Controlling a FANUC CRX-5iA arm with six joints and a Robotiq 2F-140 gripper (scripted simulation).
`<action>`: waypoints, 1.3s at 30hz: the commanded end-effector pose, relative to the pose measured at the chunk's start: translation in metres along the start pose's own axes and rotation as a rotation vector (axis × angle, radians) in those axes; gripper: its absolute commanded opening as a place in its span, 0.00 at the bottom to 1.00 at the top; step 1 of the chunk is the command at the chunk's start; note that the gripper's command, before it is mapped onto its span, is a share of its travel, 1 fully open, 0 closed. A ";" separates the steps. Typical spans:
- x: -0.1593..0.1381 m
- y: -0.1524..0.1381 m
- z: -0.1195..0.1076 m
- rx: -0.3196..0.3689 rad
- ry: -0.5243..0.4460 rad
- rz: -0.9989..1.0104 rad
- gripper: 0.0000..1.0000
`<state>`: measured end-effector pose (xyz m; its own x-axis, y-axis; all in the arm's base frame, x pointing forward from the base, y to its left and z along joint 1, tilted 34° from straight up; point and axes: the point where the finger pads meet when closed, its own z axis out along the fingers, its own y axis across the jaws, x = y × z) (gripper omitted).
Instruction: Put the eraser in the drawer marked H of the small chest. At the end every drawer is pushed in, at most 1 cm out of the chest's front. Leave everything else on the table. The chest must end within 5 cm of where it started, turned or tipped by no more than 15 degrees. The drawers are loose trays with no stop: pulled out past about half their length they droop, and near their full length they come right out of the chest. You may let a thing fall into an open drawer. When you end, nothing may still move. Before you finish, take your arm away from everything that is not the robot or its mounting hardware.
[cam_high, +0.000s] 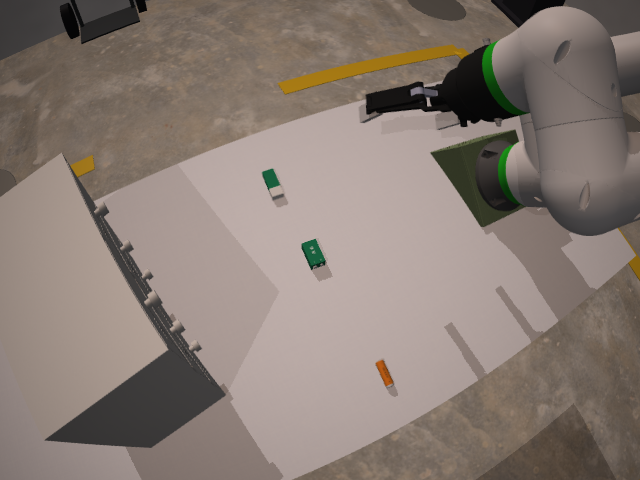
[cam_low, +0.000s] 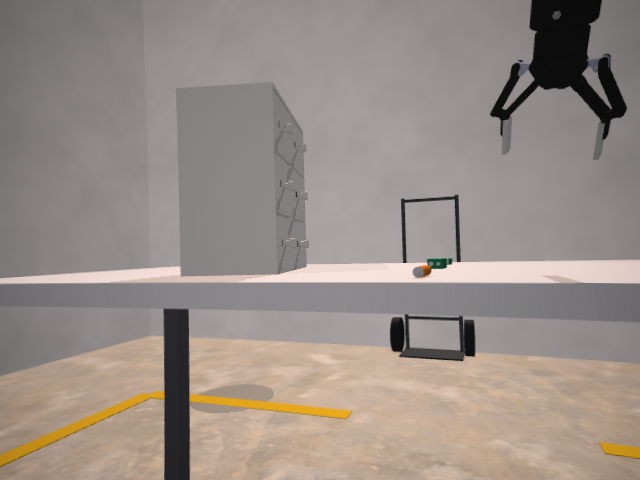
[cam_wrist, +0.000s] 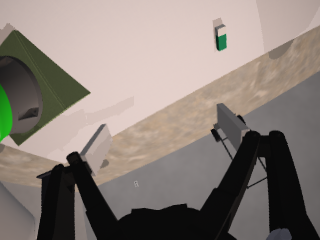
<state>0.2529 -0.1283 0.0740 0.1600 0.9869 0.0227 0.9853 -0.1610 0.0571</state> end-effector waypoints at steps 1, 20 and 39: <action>0.005 0.017 -0.017 0.025 0.025 0.000 1.00; 0.020 0.140 -0.096 0.140 0.230 -0.054 1.00; -0.013 0.249 -0.125 0.164 0.453 -0.186 1.00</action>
<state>0.4688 -0.1701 0.2072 0.0061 0.9153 0.4028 0.9985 0.0163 -0.0520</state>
